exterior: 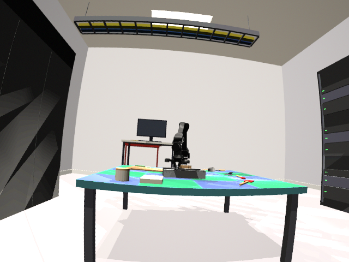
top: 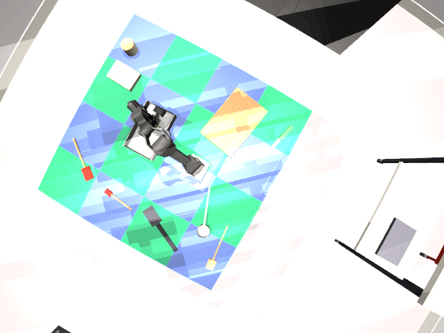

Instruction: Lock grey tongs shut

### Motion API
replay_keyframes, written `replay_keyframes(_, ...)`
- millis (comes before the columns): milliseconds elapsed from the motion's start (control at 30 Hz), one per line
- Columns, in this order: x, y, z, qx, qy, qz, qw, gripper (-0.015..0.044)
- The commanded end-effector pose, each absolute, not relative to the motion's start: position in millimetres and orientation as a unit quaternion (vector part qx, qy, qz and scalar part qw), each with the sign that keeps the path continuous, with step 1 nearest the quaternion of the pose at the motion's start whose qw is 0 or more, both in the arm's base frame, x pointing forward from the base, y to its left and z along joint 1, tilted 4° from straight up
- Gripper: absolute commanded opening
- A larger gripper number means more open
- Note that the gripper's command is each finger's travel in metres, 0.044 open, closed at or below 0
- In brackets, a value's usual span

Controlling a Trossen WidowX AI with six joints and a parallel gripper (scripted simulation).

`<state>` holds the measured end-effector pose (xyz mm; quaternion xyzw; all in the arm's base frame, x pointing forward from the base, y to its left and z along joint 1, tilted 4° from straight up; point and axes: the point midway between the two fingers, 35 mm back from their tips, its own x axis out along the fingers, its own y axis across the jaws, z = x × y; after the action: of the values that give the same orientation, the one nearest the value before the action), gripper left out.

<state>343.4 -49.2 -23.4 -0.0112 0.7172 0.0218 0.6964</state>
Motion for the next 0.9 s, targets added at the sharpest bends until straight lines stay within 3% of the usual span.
replay_keyframes(0, 344, -49, -23, -0.011, 0.717, 0.022, 0.697, -0.015)
replay_keyframes(300, 348, -52, 73, -0.007, 0.718, 0.023, 0.695, -0.015)
replay_keyframes(867, 344, -64, 73, 0.009, 0.721, 0.002, 0.693, -0.015)
